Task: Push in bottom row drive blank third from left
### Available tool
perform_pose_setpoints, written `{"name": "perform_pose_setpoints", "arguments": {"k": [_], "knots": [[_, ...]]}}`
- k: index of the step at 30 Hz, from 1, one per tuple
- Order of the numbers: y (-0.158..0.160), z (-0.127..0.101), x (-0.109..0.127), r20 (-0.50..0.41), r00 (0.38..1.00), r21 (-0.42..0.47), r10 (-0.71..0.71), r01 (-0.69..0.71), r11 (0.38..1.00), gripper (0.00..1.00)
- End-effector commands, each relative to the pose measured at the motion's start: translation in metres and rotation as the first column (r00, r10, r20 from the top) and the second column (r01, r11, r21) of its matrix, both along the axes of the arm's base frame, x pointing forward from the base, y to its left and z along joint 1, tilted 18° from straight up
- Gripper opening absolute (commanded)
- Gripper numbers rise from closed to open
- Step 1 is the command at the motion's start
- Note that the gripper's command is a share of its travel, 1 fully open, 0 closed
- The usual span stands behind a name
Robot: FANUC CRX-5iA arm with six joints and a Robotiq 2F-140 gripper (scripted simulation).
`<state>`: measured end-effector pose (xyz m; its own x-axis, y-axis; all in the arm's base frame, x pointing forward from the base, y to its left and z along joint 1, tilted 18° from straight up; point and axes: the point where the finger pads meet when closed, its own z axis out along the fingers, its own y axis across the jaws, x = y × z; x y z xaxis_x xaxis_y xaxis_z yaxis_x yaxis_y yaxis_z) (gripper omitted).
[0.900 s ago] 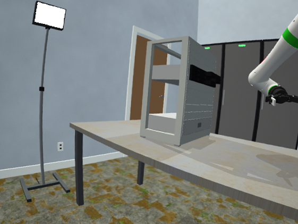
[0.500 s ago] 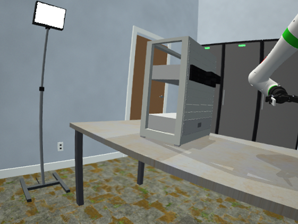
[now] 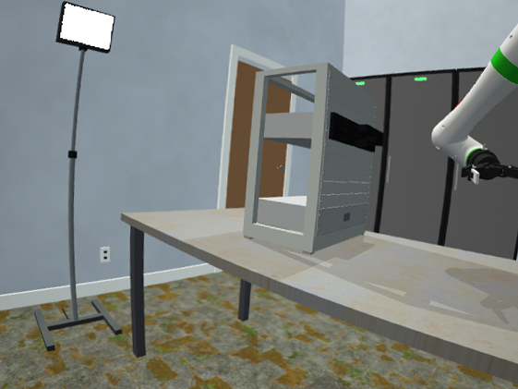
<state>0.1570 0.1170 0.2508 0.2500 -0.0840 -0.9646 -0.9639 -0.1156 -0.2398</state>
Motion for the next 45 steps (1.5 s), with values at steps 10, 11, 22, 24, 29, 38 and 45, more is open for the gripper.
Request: {"name": "perform_pose_setpoints", "arguments": {"k": [10, 11, 22, 24, 29, 38, 45], "knots": [[-0.0002, 0.0001, 0.0000, 0.001, 1.000, -0.001, 0.000, 0.000, 1.000, 1.00], [-0.0002, 0.0001, 0.0000, 0.001, 1.000, -0.001, 0.000, 0.000, 1.000, 1.00], [-0.0002, 0.0001, 0.0000, 0.001, 1.000, -0.001, 0.000, 0.000, 1.000, 1.00], [-0.0002, 0.0001, 0.0000, 0.001, 1.000, -0.001, 0.000, 0.000, 1.000, 1.00], [-0.0002, 0.0001, 0.0002, 0.000, 1.000, -0.001, -0.001, 0.001, 1.000, 1.00], [-0.0001, 0.0003, 0.0038, -0.016, 1.000, -0.001, -0.020, 0.020, 1.000, 1.00], [-0.0002, 0.0007, 0.0089, -0.039, 0.998, -0.002, -0.047, 0.047, 0.999, 1.00]]}}
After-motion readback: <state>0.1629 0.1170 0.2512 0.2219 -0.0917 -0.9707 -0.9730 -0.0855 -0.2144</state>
